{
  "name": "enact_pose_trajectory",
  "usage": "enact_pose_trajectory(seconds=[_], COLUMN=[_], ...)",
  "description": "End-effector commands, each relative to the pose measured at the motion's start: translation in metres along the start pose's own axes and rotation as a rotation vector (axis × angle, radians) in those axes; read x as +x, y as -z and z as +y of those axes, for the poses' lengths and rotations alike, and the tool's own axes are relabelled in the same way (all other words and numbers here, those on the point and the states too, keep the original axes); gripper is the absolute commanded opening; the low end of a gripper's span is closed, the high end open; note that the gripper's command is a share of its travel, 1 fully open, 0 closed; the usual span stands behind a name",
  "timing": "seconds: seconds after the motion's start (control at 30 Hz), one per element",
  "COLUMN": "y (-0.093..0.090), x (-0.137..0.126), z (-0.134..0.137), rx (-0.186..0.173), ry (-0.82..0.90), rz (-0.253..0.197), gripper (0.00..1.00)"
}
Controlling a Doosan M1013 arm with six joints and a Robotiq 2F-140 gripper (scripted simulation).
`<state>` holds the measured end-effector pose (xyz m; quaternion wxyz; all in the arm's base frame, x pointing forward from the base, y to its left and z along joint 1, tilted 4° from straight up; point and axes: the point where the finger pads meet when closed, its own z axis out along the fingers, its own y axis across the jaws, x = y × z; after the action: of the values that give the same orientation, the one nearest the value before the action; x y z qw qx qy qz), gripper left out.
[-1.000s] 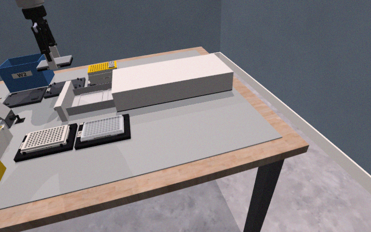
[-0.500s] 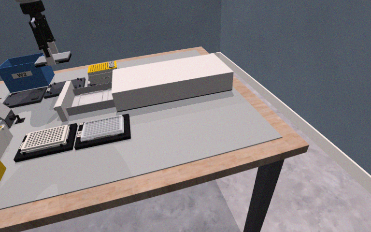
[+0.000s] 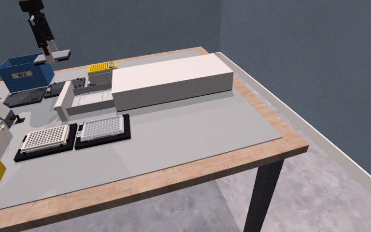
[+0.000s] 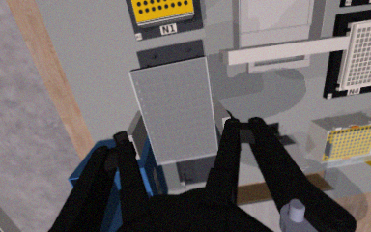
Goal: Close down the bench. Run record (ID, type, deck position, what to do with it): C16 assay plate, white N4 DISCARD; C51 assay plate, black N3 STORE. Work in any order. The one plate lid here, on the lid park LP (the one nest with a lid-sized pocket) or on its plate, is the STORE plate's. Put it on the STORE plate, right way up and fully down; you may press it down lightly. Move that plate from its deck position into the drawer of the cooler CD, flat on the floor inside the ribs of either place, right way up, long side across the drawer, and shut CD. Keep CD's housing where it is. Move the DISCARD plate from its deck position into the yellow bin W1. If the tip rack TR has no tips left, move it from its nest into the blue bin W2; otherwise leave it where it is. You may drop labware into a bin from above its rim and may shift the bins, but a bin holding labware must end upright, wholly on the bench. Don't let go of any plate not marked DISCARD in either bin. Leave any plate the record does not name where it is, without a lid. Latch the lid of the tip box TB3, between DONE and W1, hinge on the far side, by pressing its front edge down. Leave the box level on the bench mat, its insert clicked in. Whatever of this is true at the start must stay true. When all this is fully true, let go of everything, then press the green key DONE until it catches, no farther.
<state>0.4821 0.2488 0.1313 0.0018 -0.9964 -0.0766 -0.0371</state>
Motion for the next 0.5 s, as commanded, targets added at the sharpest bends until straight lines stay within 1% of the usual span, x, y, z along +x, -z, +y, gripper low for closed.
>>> enact_pose_trajectory(seconds=[0.0, 0.4, 0.47], y=[0.000, 0.000, 0.000], x=[0.004, 0.021, 0.021], z=[0.006, 0.033, 0.033], rx=[0.000, 0.000, 0.000], ry=[0.095, 0.495, 0.495], rz=[0.000, 0.000, 0.000], gripper=[0.00, 0.00, 0.00])
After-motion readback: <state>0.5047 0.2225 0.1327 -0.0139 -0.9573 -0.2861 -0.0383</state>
